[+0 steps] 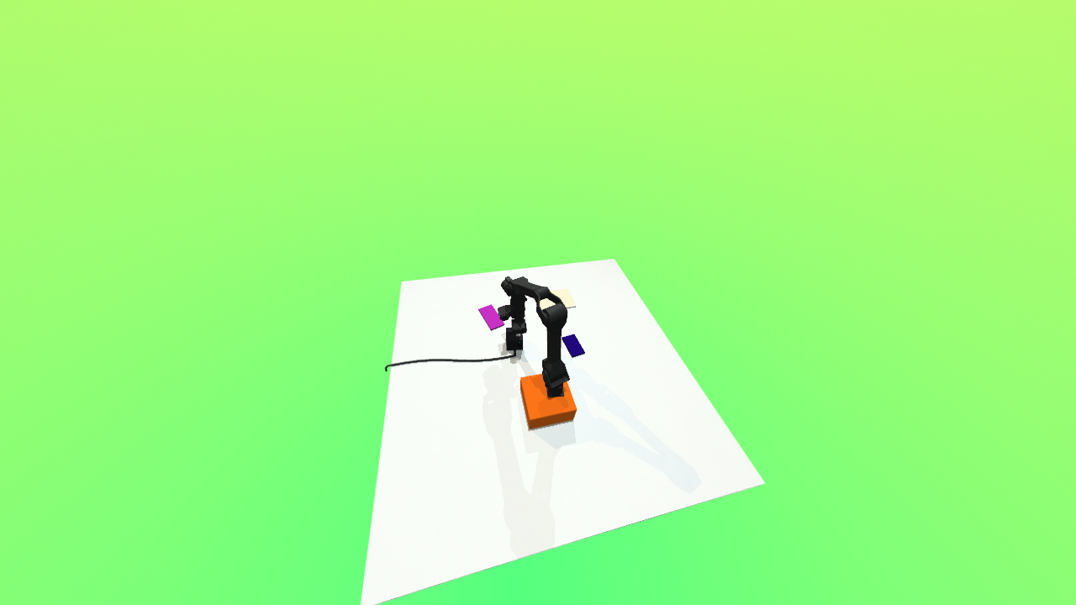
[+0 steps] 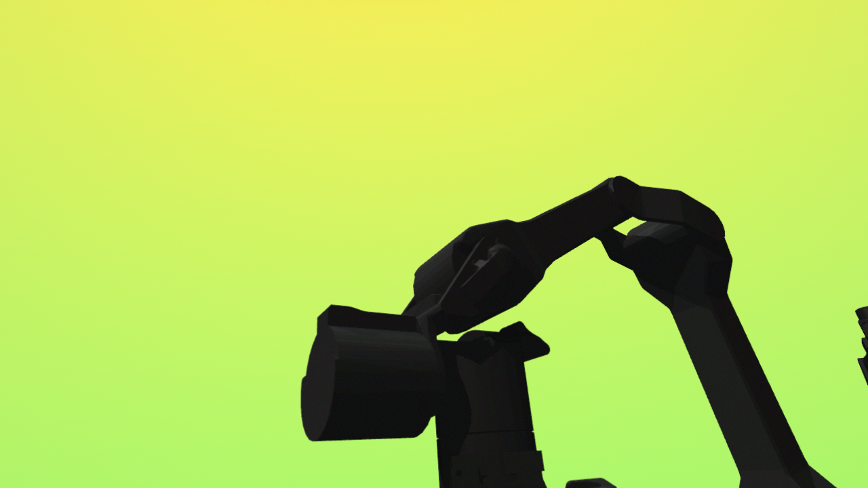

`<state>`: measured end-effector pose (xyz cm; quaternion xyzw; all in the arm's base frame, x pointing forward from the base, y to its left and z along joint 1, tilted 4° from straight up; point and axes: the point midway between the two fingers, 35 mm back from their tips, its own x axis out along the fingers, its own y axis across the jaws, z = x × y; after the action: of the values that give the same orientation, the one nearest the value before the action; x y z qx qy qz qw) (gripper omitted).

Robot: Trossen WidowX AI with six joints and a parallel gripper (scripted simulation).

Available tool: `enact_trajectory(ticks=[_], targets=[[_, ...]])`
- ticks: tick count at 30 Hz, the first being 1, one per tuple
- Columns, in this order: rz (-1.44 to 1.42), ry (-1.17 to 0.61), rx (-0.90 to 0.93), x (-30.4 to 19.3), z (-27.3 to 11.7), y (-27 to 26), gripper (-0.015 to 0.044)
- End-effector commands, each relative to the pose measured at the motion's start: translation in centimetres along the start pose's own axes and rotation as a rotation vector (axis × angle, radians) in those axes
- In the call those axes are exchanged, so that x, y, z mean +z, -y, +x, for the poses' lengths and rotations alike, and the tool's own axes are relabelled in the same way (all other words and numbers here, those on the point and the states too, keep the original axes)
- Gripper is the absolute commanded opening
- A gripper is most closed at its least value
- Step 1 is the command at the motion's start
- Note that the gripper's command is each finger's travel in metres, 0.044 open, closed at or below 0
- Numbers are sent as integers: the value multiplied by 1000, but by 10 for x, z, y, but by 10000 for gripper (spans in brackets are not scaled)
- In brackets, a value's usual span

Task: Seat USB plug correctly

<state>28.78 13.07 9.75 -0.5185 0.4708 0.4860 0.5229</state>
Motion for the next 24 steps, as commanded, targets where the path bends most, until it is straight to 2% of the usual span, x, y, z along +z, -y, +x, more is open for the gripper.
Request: enact_trajectory(ticks=[1, 24], targets=[[5, 0, -1, 0, 1, 0, 0], [5, 0, -1, 0, 3, 0, 0]])
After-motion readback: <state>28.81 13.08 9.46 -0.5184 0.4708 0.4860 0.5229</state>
